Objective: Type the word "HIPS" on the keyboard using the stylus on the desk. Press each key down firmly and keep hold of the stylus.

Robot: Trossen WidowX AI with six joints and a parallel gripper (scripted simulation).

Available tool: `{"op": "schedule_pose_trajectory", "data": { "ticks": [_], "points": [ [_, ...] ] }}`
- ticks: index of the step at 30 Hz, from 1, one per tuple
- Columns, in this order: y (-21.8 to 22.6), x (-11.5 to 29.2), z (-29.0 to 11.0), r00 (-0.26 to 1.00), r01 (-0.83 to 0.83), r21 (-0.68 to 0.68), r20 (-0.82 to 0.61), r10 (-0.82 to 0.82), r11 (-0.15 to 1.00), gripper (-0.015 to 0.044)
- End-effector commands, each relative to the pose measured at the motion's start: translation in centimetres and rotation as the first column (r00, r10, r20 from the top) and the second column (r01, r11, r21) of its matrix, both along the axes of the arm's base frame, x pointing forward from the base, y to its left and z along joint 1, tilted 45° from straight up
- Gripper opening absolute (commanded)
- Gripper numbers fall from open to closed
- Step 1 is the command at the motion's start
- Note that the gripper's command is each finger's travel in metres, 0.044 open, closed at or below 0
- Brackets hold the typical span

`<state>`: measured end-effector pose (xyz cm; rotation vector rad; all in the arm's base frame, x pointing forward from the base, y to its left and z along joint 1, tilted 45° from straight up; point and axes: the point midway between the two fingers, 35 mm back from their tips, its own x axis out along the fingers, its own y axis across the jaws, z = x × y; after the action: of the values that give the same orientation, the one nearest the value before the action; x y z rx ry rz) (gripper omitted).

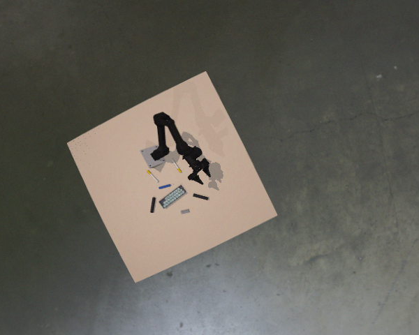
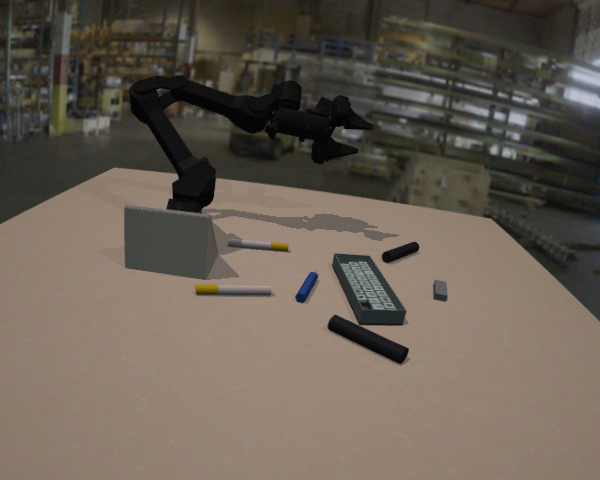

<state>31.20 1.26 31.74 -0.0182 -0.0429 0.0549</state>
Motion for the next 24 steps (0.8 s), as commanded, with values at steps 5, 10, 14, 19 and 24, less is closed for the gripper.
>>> {"op": "schedule_pose_trajectory", "data": {
  "ticks": [5,10,14,19,24],
  "points": [
    [-0.7,2.0,-2.9,0.990,-0.018,-0.058,-0.138,0.009,0.998,0.0309],
    [-2.2,4.9,-9.8,0.885,-0.110,-0.083,-0.461,0.060,0.990,0.0177],
    [-3.3,5.6,-15.3,0.719,-0.189,-0.003,-0.681,0.136,0.982,0.0072],
    [-4.4,4.8,-21.1,0.462,-0.230,0.193,-0.841,0.281,0.954,0.0000],
    [-5.3,3.1,-25.2,0.216,-0.175,0.442,-0.854,0.472,0.880,0.0000]
  ]
}}
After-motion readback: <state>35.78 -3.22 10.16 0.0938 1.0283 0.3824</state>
